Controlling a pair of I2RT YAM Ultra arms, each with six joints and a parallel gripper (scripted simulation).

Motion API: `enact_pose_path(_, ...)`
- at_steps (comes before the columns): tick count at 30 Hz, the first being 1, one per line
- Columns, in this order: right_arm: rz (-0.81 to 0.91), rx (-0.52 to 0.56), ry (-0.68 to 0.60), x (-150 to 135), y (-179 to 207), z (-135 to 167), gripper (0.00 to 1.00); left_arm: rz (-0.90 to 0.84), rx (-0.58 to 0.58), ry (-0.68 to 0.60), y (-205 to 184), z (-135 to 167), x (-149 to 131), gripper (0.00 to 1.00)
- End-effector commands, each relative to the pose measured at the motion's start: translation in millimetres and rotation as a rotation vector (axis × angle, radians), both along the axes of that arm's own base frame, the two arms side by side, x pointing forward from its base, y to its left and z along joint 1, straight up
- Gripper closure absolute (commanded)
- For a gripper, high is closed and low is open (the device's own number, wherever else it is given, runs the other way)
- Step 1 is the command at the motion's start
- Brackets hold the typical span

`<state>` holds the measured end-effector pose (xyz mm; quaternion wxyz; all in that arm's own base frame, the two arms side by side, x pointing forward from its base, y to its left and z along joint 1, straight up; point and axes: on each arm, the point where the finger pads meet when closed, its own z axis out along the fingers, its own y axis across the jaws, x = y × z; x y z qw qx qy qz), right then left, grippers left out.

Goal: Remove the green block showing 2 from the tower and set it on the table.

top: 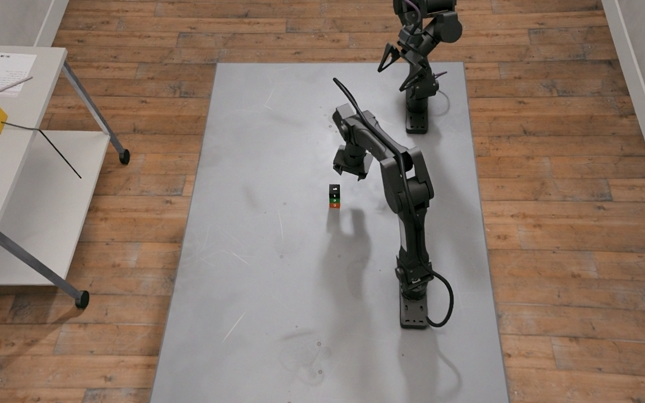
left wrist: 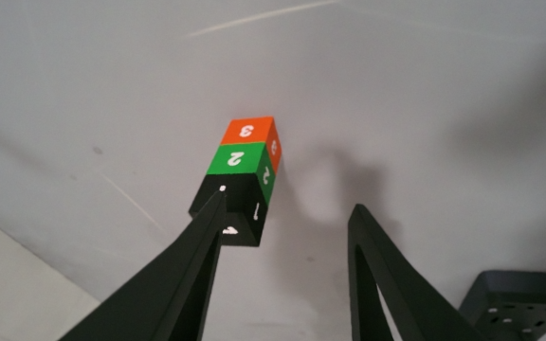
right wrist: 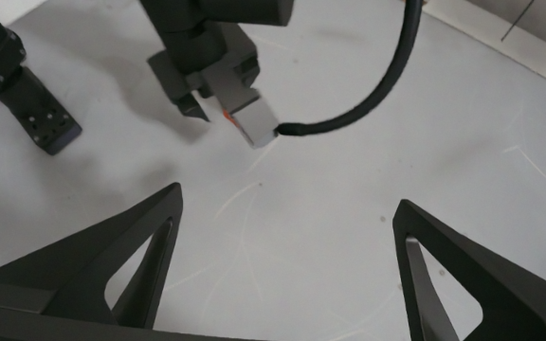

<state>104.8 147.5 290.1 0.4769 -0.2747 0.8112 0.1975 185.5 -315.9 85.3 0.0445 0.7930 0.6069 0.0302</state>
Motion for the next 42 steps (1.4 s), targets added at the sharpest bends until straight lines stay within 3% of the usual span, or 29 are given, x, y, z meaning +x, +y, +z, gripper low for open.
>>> enact_pose_path(1,-0.059,0.014,-0.083,2.4,1.5,1.9,0.00,0.093,-0.005,0.075,1.5,3.4,0.5,0.45)
enact_pose_path(10,0.112,0.063,-0.123,-27.9,22.6,9.7,0.00,0.300,0.003,0.107,33.4,5.5,47.2,0.45)
enact_pose_path(42,0.103,0.090,-0.105,-26.8,21.9,14.2,0.00,0.288,0.010,0.111,28.9,-33.9,36.7,0.45)
